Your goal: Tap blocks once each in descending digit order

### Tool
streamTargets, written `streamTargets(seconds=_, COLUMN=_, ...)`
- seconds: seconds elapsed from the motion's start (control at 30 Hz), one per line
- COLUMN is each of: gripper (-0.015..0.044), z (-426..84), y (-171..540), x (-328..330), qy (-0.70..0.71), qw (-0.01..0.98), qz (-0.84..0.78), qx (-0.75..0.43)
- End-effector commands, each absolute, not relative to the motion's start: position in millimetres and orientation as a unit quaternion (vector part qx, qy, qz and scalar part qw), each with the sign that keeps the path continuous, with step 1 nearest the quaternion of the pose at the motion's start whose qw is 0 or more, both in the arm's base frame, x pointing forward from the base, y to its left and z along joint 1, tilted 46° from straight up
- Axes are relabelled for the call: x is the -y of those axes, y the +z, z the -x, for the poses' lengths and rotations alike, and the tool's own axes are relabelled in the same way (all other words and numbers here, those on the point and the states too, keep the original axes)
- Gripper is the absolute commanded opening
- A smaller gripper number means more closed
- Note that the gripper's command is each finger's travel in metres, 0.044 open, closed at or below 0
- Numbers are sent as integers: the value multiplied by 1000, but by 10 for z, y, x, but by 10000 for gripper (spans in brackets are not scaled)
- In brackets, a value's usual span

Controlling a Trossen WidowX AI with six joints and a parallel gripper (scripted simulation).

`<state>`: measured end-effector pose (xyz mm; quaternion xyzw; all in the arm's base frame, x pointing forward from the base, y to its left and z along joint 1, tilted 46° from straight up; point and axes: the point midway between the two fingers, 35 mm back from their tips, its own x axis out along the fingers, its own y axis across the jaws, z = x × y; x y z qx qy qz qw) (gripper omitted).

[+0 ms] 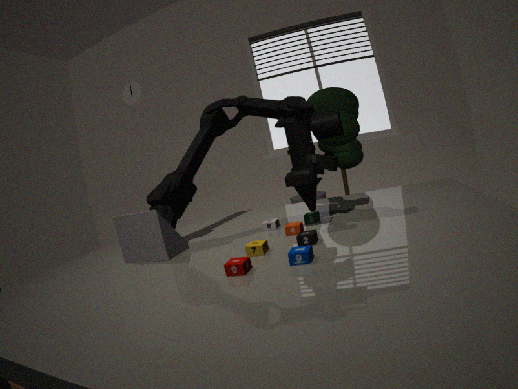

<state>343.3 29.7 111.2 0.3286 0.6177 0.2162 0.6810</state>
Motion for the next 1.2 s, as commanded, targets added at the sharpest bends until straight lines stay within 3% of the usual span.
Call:
streamTargets(seconds=0.0, gripper=20, z=-3435, y=1067, x=-349, qy=216, qw=679, qz=-333, qx=-618)
streamTargets(seconds=0.53, gripper=20, z=-3397, y=1261, x=-148, qy=216, qw=679, qz=-332, qx=-618)
streamTargets(seconds=0.8, gripper=20, z=-3282, y=1803, x=405, qy=215, qw=678, qz=-332, qx=-619)
streamTargets(seconds=1.17, gripper=20, z=-2938, y=1179, x=955, qy=214, qw=678, qz=-331, qx=-620)
